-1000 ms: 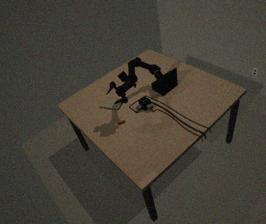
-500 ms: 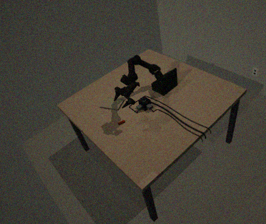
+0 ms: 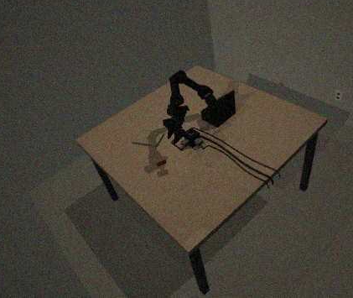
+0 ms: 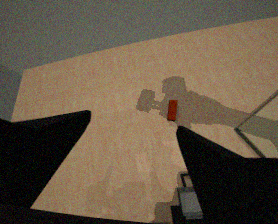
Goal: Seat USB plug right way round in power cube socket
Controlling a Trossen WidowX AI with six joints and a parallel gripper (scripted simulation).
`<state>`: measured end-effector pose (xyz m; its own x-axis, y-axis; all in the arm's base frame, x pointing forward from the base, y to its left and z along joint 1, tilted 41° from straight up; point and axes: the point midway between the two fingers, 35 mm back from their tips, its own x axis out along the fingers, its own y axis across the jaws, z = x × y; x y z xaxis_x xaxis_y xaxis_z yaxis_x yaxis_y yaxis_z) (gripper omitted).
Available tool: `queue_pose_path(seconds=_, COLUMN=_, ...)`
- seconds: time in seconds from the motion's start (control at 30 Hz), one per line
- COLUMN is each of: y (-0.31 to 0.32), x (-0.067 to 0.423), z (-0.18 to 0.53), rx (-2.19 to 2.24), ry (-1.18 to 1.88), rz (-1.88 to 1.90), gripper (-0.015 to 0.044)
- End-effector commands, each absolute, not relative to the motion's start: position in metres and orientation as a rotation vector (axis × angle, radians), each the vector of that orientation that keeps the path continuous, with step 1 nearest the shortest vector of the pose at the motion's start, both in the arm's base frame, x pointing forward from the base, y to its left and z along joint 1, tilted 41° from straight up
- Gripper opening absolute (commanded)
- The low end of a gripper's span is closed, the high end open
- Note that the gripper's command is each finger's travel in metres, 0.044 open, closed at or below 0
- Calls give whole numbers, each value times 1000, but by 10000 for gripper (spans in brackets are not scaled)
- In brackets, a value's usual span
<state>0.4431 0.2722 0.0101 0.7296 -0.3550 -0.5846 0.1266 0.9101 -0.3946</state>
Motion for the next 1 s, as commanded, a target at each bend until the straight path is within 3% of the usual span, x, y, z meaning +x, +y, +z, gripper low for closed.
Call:
queue_pose_path(seconds=0.0, y=235, x=377, z=-11, rx=97, ry=852, rz=-557, gripper=440)
queue_pose_path(seconds=0.6, y=164, x=274, z=-6, rx=650, ry=693, rz=-1284, gripper=440)
queue_pose_path(seconds=0.97, y=163, x=274, z=-5, rx=659, ry=684, rz=-1299, gripper=440)
